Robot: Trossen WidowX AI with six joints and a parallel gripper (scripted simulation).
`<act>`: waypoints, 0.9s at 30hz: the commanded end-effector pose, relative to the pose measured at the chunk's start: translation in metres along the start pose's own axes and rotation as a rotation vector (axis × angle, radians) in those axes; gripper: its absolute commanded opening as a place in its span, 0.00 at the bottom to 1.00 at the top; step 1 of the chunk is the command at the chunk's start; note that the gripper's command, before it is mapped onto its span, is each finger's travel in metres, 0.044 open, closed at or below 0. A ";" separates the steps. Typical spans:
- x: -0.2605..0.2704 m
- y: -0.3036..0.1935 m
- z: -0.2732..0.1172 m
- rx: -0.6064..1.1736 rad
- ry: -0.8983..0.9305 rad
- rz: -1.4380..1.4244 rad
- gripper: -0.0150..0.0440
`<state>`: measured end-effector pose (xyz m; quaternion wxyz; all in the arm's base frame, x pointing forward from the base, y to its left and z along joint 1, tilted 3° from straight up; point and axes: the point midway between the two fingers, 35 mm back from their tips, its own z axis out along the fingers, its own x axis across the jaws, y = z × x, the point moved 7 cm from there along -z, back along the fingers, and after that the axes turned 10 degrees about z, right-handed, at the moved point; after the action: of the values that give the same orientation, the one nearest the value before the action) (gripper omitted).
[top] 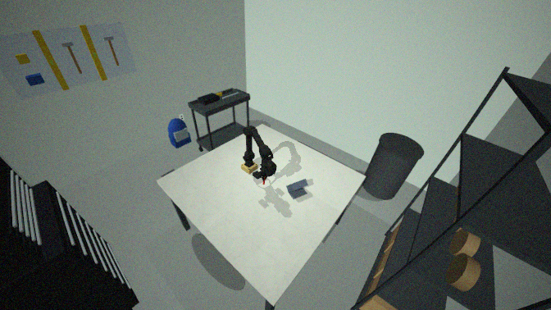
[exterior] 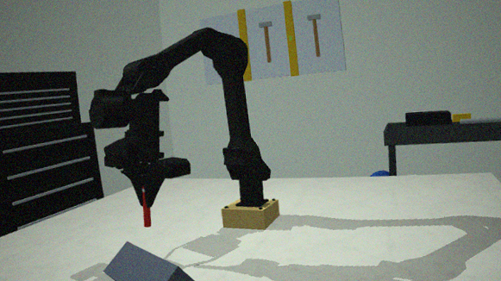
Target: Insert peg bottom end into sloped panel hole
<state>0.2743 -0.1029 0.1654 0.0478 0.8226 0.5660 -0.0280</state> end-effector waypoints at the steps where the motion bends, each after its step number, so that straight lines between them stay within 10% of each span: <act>1: 0.006 0.000 0.001 -0.015 -0.017 -0.042 0.25; 27: 0.038 0.004 0.002 -0.107 -0.095 -0.241 0.25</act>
<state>0.2901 -0.0735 0.1611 0.1063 0.7541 0.6469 -0.0390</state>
